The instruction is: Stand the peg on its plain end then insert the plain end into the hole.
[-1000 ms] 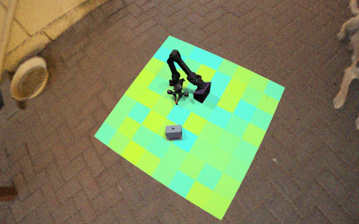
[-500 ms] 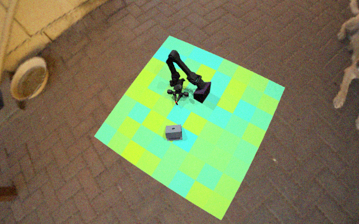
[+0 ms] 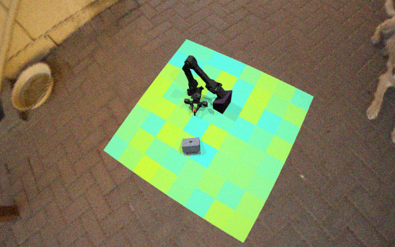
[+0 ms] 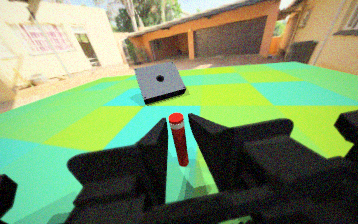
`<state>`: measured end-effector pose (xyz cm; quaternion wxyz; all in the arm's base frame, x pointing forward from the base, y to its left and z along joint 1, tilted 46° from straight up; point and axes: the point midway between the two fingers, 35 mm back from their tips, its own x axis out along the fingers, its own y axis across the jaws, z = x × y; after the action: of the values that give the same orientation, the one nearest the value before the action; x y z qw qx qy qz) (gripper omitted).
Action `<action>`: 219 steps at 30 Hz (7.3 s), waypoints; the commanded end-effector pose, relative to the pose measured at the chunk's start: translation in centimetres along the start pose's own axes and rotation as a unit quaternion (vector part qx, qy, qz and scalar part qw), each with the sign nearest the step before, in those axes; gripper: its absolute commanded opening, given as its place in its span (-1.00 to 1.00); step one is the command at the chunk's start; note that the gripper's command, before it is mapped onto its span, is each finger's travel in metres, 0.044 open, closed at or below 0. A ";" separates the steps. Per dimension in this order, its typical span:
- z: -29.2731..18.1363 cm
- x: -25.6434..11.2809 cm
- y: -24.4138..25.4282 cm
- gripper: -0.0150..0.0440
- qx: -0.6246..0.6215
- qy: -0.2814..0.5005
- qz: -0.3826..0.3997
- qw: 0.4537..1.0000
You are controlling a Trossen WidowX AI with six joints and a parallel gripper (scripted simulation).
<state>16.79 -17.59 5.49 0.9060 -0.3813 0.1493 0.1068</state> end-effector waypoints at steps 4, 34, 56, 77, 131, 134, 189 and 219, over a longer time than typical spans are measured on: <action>0.0 0.0 0.0 -0.05 0.001 0.000 0.000 1.000; 0.0 0.0 0.0 -0.05 0.001 0.000 0.000 1.000; 1.1 0.0 -0.5 1.00 0.000 0.002 0.004 1.000; 15.9 -1.9 -0.1 1.00 -0.001 -0.001 -0.002 1.000; 7.5 0.6 1.7 1.00 0.084 0.622 0.076 0.775; 7.8 0.9 1.1 1.00 0.055 0.640 0.051 0.765; 2.3 2.7 0.0 1.00 -0.038 0.661 0.031 0.749; 0.7 2.7 -0.1 -0.38 -0.039 0.662 0.027 0.748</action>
<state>19.48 -16.96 5.11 0.5602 -0.3884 0.7179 -0.1413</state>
